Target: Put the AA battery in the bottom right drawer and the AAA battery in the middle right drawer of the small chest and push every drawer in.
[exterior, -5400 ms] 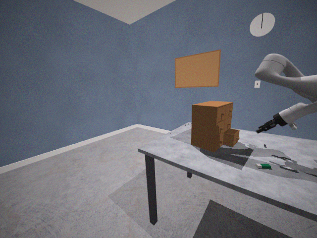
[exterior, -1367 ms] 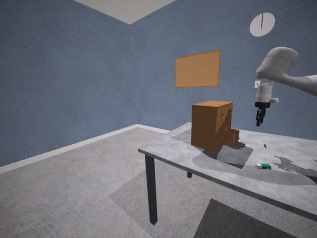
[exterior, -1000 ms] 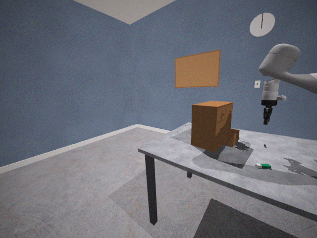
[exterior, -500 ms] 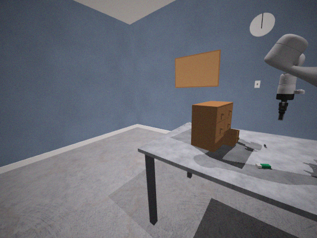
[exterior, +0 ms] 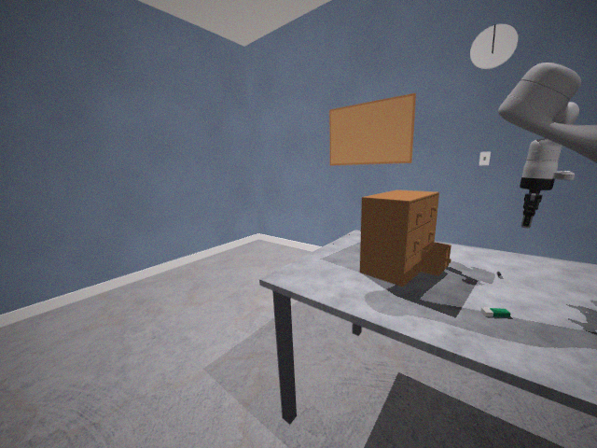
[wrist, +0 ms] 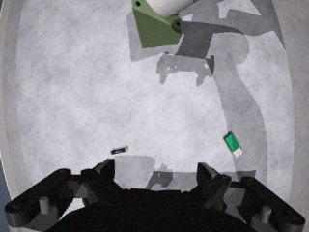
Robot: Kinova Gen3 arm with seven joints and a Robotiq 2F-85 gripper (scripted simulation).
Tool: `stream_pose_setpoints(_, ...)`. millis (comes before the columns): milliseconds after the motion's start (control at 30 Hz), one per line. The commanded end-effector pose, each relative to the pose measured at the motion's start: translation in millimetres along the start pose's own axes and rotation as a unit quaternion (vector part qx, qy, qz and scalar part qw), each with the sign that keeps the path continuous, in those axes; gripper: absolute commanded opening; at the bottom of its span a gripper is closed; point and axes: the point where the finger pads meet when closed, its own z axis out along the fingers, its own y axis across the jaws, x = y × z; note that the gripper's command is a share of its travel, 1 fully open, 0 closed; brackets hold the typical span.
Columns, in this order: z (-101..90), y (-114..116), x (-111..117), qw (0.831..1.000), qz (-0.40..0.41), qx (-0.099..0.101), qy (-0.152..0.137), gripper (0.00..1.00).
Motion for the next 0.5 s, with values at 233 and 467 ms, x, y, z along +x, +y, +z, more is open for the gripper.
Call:
stream_pose_setpoints(233, 6.5, 0.4, -4.0, 1.000, 0.002, -0.001, -0.030, 1.00)
stream_pose_setpoints(467, 15.8, 0.3, -10.9, 0.998, 0.002, -0.001, -0.069, 1.00)
